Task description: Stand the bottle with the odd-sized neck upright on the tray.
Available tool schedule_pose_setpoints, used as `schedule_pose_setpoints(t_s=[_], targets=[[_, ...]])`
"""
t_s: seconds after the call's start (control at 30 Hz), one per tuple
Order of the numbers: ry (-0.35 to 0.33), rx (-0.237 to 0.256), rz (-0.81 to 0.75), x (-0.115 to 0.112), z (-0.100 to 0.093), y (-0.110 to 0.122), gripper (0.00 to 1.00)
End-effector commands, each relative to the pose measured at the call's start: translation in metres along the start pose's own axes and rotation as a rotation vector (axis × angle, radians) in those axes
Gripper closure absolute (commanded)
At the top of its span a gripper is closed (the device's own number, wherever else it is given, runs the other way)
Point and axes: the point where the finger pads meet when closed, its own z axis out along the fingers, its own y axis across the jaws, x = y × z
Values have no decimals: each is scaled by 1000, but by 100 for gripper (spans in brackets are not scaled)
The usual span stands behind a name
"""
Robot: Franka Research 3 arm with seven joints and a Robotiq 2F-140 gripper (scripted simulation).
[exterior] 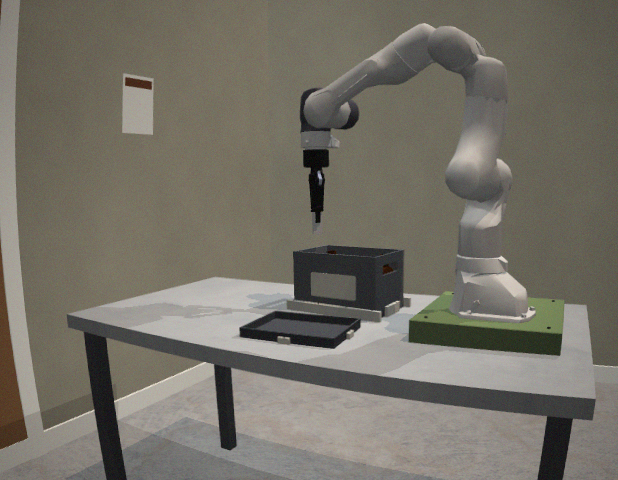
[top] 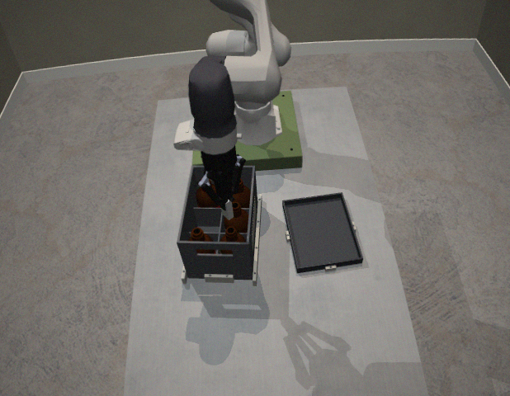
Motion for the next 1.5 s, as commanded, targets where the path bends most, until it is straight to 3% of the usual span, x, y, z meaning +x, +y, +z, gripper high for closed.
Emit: schedule_pose_setpoints(t_s=[0.0,0.3,0.4,0.67,0.73,0.8,0.9,1.2,1.23,1.47], targets=[[-2,-2,-4,-1,-1,1,90],[-1,-1,-4,4,-2,1,90],[9,7,-2,50,-8,6,90],[12,7,1,133,-10,32,90],[9,5,0,153,-8,41,90],[9,5,0,153,-8,41,90],[-1,-1,-4,183,-2,60,90],[-2,-2,-4,186,-1,61,90],[-2,-2,-4,186,-1,61,56],[-2,-2,-4,186,-1,61,56]])
